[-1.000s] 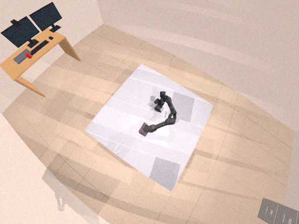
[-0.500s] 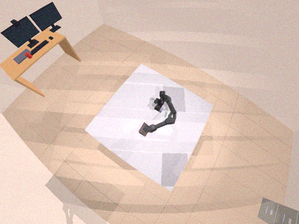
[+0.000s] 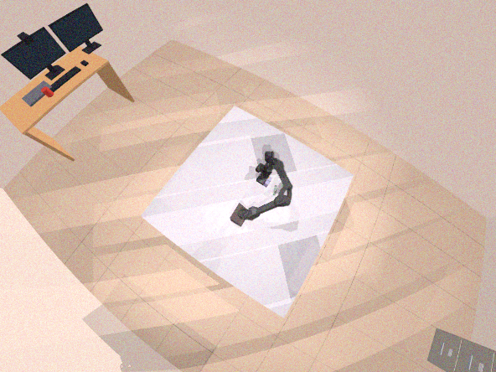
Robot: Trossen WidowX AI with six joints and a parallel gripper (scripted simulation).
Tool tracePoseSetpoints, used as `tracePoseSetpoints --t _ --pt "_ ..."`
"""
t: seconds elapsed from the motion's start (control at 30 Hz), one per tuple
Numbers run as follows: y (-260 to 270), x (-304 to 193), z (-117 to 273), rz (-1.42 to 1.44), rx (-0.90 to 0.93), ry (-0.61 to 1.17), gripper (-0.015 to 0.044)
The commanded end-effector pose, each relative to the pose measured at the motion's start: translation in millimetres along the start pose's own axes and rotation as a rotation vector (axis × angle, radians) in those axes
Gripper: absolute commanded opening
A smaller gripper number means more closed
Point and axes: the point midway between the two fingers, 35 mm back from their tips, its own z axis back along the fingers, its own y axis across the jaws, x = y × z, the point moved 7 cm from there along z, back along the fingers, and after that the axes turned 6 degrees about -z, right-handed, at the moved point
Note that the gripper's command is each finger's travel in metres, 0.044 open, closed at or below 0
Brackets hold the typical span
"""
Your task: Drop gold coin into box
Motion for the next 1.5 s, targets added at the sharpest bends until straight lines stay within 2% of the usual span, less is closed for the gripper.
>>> tracePoseSetpoints --t 0.0,0.7,0.9,1.2,1.47 --pt "0.2 0.5 -2.4 0.006 -0.002 0.001 0.0" --pt "-0.2 0.0 -14.5 0.005 -0.002 0.002 0.0" --pt "-0.1 -0.1 -12.8 0.001 0.001 -0.002 0.0157" --pt "-0.1 -0.1 -12.8 0.001 0.001 -0.002 0.0161" --pt "0.0 -0.1 7.3 0.003 0.002 -0.002 0.0371"
